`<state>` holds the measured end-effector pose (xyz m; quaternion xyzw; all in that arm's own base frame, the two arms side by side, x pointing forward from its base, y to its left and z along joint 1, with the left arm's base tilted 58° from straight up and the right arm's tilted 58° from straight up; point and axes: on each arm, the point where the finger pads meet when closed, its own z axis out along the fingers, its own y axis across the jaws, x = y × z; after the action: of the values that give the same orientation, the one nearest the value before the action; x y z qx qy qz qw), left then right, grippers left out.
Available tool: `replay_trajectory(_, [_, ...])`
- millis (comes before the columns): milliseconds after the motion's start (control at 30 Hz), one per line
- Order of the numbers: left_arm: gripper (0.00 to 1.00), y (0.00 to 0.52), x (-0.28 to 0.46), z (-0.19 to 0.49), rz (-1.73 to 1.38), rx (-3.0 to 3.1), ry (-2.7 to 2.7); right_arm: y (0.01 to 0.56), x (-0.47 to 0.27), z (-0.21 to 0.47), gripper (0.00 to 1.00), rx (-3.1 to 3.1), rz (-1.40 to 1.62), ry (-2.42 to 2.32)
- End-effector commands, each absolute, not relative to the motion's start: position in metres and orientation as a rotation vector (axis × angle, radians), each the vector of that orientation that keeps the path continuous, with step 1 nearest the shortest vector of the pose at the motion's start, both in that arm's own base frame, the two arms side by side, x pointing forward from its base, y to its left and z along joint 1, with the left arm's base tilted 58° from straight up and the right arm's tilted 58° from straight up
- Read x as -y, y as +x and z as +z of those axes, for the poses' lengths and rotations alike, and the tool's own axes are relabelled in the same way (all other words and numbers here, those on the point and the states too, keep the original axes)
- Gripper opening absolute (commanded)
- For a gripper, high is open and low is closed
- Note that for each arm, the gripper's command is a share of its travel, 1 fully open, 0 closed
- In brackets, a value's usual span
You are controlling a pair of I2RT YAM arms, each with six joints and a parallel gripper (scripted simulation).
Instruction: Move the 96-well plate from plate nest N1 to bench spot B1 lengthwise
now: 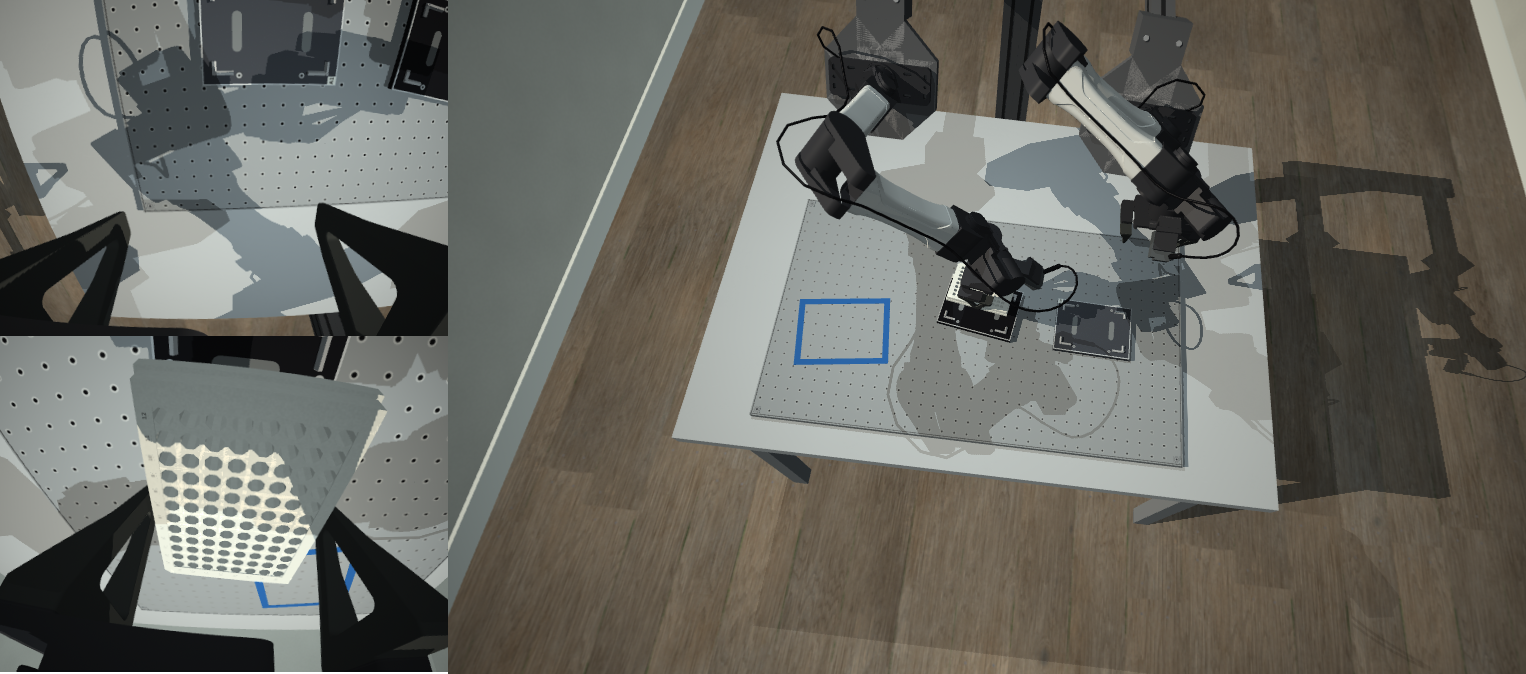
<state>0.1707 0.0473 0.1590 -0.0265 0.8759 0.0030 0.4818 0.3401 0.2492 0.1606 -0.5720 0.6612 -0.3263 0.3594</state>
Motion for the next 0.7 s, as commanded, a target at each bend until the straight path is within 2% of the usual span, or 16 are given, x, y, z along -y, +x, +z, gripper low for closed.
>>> replay_trajectory(0, [1.0,0.1711,-0.0465,0.1612,0.008,-2.129,-0.052,0.3353,-0.2455,0.1567,0.0,-1.713,-0.852,-1.488])
replay_trajectory(667, [1.0,0.1711,-0.0465,0.1612,0.008,-2.129,-0.052,0.333,-0.252,0.1521,0.0,-1.705,-0.85,-1.508])
